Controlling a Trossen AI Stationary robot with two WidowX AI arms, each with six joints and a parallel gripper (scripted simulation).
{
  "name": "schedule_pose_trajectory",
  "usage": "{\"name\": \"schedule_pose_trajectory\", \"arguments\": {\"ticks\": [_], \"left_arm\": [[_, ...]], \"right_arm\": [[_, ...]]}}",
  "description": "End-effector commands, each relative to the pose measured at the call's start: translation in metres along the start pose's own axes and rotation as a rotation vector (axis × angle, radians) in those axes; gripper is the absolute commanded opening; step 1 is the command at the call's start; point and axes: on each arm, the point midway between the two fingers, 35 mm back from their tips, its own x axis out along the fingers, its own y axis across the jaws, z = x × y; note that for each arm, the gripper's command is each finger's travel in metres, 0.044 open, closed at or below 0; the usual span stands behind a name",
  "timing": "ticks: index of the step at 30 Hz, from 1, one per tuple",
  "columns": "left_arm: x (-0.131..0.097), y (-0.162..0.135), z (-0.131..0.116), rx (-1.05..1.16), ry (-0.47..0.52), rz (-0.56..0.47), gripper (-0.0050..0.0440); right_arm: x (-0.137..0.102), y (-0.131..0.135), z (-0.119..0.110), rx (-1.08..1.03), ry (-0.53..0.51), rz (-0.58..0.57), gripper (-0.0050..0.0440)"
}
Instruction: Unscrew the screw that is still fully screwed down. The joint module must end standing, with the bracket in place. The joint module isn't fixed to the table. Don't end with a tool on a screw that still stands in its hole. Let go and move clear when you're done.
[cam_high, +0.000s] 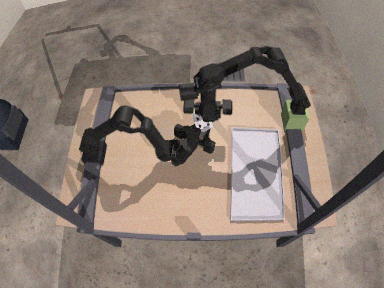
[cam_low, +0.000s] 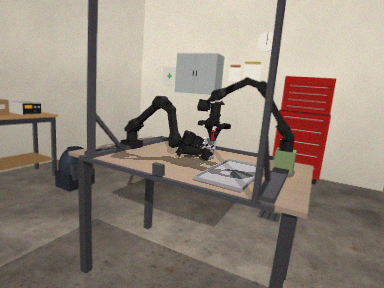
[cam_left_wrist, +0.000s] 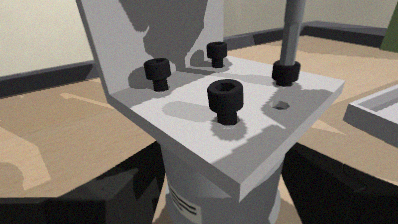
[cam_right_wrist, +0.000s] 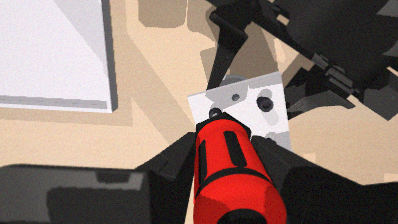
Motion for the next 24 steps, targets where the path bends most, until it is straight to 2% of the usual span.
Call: {"name": "schedule_pose_trajectory", "arguments": {"ticks": [1, 7, 19, 24], "left_arm": [[0.0016, -0.003, 0.0112, -0.025, -0.013, -0.001, 0.0245], [0.0016, -0.003, 0.0112, -0.025, -0.013, -0.001, 0.0245], [0.0016, -0.003, 0.0112, -0.025, -0.013, -0.001, 0.0245], [0.0016, -0.003, 0.0112, -0.025, -0.013, -0.001, 0.0245]], "right_arm": [[-0.007, -0.0008, -0.0023, -0.174, 0.006, -0.016, 0.013], [-0.0073, -0.001, -0.0026, -0.214, 0.006, -0.018, 0.013], [-0.0112, -0.0021, -0.0027, -0.709, 0.014, -0.031, 0.013], [-0.0103, -0.002, -0.0028, -0.709, 0.013, -0.029, 0.013]]}}
